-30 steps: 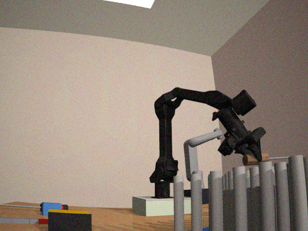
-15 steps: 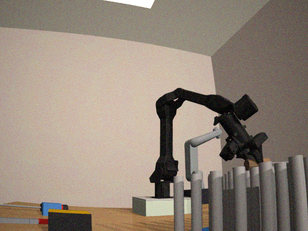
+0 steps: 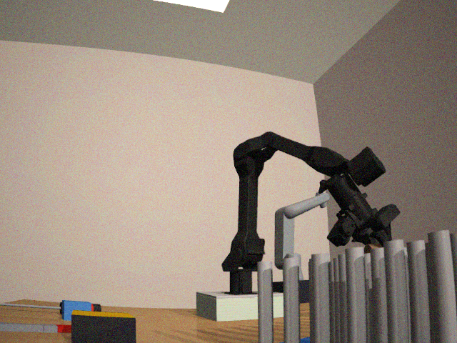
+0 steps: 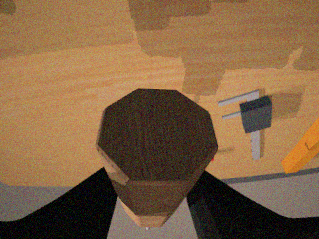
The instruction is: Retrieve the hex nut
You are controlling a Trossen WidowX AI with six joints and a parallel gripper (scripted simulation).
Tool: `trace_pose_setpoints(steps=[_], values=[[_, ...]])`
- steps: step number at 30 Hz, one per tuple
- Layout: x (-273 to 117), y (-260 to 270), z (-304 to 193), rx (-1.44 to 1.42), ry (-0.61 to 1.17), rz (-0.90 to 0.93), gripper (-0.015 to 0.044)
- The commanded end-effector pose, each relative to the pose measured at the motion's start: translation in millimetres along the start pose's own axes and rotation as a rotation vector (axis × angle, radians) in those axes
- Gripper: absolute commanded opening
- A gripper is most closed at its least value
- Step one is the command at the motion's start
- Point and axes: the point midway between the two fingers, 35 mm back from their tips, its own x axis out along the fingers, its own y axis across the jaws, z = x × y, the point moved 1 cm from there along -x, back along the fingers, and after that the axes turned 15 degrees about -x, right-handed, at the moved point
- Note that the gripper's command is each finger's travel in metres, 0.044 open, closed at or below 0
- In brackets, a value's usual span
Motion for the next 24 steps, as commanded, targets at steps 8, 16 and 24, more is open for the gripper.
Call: trace_pose_setpoints(steps=[8,16,24], values=[[12.7,-1.7,7.3,-0.003,0.003,-0.005,0.0000],[20.3,-2.5,12.0,-0.003,0.003,-0.005,0.0000],[27.8,-3.5,16.7,-0.003,0.003,-0.005,0.0000]])
